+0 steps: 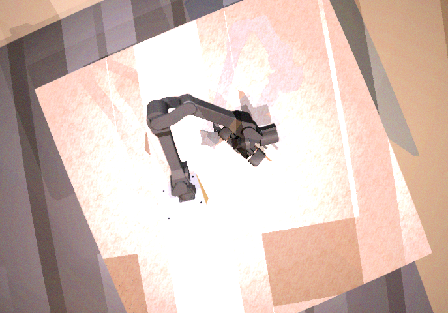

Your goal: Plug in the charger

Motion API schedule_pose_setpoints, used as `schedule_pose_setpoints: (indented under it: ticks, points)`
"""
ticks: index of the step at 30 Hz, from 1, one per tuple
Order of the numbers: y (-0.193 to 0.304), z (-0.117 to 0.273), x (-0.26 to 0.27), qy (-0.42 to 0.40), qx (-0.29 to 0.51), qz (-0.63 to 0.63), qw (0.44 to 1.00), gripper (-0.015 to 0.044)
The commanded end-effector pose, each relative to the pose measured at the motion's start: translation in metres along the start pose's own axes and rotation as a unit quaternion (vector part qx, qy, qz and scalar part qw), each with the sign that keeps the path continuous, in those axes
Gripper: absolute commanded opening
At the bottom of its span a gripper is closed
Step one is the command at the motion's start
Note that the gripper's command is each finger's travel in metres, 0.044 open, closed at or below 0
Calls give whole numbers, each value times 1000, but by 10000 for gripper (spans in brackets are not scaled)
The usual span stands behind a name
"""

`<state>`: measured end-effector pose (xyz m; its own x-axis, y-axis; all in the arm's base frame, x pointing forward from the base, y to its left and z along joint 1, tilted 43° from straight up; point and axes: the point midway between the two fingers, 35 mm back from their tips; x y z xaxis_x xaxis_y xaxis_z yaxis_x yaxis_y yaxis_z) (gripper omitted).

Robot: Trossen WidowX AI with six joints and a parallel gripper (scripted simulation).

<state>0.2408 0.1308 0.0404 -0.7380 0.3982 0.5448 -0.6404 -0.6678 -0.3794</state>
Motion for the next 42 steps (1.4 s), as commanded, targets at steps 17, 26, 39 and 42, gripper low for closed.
schedule_pose_setpoints:
  ticks: [17,26,39,42]
  points:
    - [-7,1,-1,-1,-1,-2,1000,0]
    - [-10,1,-2,-1,-2,-2,1000,0]
    - [-12,1,-2,-1,-2,-2,1000,0]
    - [-13,1,-2,-1,-2,-1,1000,0]
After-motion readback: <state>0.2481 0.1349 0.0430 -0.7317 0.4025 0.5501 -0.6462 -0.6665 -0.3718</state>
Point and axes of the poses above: the point midway between the two fingers, 35 mm back from their tips, its own z axis back along the fingers, its own x axis across the jaws, y = z × x, and after that the axes turned 15 degrees about z, right-handed
